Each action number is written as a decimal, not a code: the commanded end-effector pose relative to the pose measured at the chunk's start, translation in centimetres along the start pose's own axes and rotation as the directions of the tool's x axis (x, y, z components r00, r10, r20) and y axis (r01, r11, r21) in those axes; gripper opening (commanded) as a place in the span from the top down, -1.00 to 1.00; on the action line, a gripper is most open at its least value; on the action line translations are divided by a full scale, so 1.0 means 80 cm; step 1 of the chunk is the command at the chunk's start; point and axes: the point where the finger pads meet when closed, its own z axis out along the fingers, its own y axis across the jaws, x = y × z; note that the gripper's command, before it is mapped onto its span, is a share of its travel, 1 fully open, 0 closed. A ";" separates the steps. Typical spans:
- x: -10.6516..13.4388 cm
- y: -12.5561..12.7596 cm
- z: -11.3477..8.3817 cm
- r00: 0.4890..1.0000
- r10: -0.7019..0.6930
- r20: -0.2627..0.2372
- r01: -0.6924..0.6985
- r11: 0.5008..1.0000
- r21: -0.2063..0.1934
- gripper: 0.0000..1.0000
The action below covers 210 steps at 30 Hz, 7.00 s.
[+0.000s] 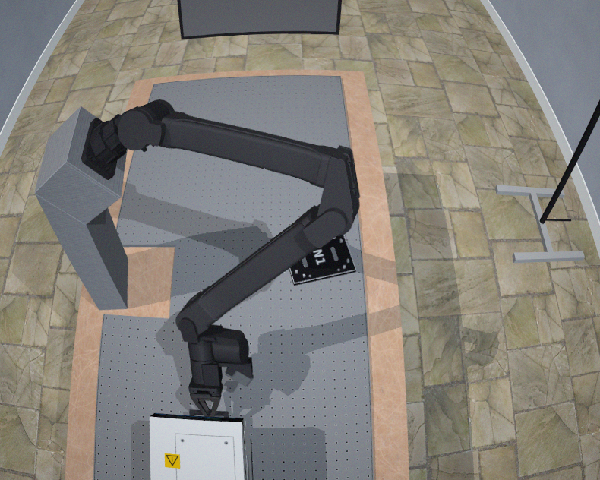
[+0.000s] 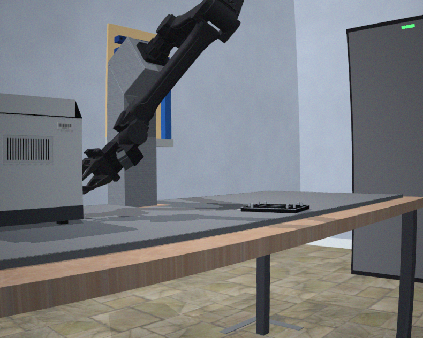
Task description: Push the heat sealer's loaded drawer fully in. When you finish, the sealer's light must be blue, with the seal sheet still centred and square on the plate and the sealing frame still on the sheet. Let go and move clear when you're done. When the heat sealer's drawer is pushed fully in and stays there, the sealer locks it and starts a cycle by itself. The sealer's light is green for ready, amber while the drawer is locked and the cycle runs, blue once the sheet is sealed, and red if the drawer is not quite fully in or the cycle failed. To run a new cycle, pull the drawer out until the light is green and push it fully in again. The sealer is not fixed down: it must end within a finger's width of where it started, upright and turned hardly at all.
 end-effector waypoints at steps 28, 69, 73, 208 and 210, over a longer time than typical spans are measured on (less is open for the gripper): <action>0.019 0.009 -0.009 1.000 0.006 -0.022 -0.006 1.000 -0.004 0.40; 0.001 0.011 -0.034 1.000 0.006 0.002 -0.006 1.000 -0.009 0.40; 0.002 0.009 -0.042 1.000 0.007 0.000 -0.007 1.000 -0.007 0.40; 0.012 0.003 -0.212 1.000 -0.006 -0.018 0.005 1.000 -0.002 0.40; 0.012 0.003 -0.212 1.000 -0.006 -0.018 0.005 1.000 -0.002 0.40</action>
